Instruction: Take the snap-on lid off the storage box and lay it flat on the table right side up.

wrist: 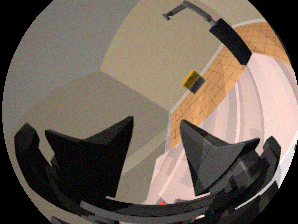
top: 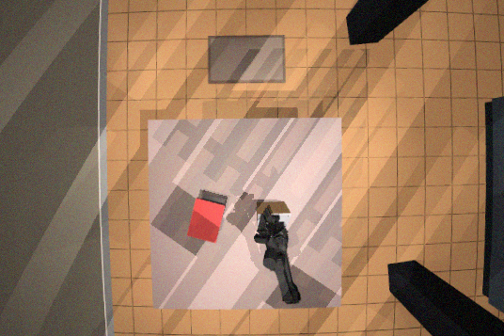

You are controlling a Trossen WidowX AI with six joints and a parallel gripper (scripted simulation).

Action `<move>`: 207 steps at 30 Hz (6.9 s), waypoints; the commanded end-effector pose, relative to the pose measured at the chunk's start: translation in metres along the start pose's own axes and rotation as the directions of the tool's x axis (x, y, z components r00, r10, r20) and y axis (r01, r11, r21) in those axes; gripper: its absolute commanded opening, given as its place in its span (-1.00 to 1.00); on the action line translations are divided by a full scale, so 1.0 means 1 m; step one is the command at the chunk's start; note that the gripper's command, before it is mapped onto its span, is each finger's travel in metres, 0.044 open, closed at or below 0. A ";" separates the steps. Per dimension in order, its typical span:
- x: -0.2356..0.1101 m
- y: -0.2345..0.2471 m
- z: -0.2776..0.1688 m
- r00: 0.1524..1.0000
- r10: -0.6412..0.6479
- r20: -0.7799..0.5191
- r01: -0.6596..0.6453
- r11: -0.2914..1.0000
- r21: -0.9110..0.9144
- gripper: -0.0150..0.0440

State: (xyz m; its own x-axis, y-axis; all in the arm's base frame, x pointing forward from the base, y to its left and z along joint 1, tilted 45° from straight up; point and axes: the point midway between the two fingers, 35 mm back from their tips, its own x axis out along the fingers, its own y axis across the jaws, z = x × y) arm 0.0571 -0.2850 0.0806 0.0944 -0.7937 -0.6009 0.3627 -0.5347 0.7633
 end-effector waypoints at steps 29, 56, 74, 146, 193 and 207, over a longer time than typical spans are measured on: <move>-0.142 -0.025 -0.271 0.274 -0.285 -0.918 0.373 0.912 -0.172 0.31; -0.146 -0.084 -0.320 0.265 -0.287 -0.920 0.380 0.909 -0.174 0.31; -0.139 -0.092 -0.345 0.265 -0.287 -0.921 0.380 0.908 -0.173 0.31; -0.133 -0.097 -0.362 0.261 -0.285 -0.922 0.377 0.910 -0.175 -0.49; -0.132 -0.090 -0.359 0.263 -0.285 -0.922 0.381 0.909 -0.172 -0.49; -0.131 -0.089 -0.360 0.263 -0.285 -0.922 0.381 0.909 -0.172 -0.49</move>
State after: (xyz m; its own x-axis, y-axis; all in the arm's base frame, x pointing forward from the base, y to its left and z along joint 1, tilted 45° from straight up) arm 0.3455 -0.0286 0.0059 0.7765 0.2105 -0.5939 0.5247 -0.7380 0.4244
